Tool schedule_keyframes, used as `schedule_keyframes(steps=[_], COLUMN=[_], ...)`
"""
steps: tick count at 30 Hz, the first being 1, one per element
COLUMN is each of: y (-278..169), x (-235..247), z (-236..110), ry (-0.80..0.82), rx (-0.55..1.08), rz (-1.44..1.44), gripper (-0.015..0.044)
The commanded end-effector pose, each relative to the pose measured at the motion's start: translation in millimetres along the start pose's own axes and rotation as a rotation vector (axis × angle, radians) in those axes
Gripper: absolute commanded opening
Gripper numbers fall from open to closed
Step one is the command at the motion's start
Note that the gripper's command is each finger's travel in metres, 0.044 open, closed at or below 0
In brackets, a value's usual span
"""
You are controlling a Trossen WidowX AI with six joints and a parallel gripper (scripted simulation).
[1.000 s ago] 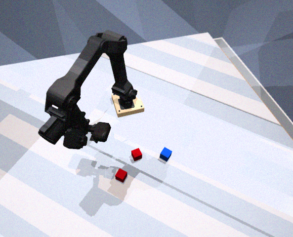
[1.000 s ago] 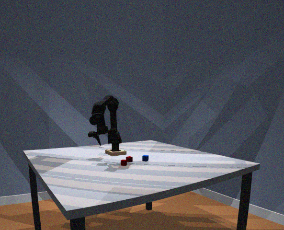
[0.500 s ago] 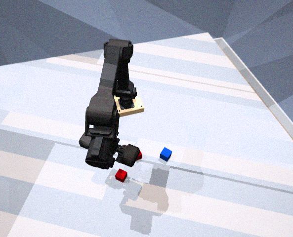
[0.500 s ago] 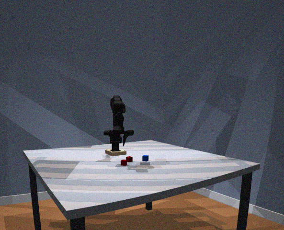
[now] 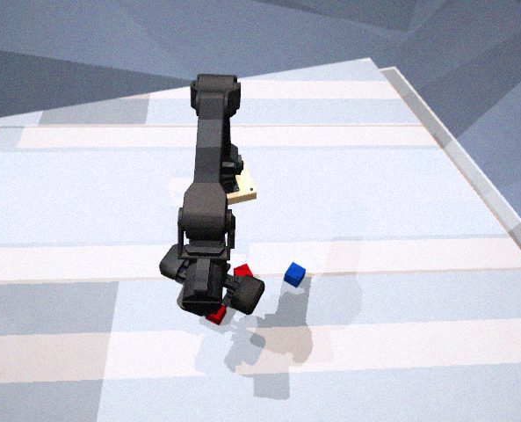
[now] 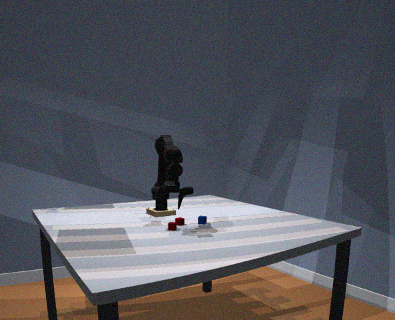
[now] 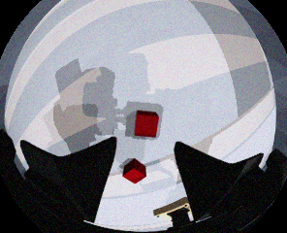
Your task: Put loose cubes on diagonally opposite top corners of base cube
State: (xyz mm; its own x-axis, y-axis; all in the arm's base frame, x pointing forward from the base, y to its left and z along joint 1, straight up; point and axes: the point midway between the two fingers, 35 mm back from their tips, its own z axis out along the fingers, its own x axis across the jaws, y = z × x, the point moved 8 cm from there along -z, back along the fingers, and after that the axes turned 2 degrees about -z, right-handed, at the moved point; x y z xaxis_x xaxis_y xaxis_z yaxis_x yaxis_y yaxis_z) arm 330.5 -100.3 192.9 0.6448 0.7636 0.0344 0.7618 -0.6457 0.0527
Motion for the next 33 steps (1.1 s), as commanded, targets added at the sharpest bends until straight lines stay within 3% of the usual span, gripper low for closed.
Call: schedule_keyframes(steps=[1, 33], y=[-3, -4], x=[-2, -2], z=[33, 76], ry=[-0.016, -0.016], rx=[0.024, 0.024], rz=[0.006, 0.006], gripper=[0.0265, 0.0265])
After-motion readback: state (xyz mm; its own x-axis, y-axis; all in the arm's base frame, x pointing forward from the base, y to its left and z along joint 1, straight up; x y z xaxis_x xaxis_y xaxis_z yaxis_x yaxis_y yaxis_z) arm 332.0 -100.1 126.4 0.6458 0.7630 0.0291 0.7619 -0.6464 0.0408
